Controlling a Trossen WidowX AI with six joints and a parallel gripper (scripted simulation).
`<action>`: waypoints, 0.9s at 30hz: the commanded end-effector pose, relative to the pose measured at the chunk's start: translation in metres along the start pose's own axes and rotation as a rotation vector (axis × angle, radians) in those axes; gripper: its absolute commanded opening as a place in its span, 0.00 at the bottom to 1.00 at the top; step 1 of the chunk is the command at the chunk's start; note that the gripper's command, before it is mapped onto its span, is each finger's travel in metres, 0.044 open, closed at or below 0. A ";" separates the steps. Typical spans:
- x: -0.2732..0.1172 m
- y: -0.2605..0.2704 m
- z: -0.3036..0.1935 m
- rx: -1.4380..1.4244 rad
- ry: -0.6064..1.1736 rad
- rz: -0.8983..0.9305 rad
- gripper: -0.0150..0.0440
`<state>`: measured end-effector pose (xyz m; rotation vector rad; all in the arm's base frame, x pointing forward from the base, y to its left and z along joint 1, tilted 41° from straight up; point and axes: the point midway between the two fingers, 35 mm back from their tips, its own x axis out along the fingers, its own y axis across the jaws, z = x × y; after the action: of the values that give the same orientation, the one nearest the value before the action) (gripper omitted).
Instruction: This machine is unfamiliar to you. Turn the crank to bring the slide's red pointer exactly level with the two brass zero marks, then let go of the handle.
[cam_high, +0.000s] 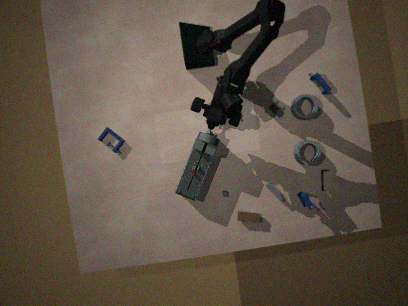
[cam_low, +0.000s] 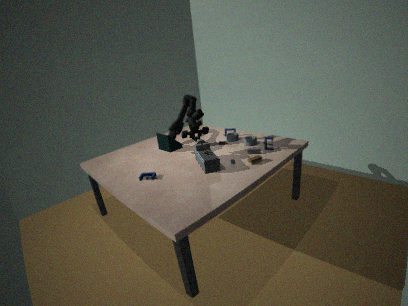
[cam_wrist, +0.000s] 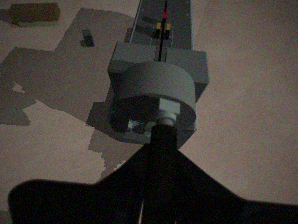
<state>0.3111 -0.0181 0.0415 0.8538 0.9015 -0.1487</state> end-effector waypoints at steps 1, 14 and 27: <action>0.002 -0.009 -0.002 0.011 0.000 -0.027 0.25; 0.002 -0.010 -0.003 0.011 0.000 -0.027 0.25; 0.003 -0.012 -0.004 0.011 0.000 -0.027 0.25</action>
<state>0.3095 -0.0195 0.0382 0.8541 0.8990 -0.1511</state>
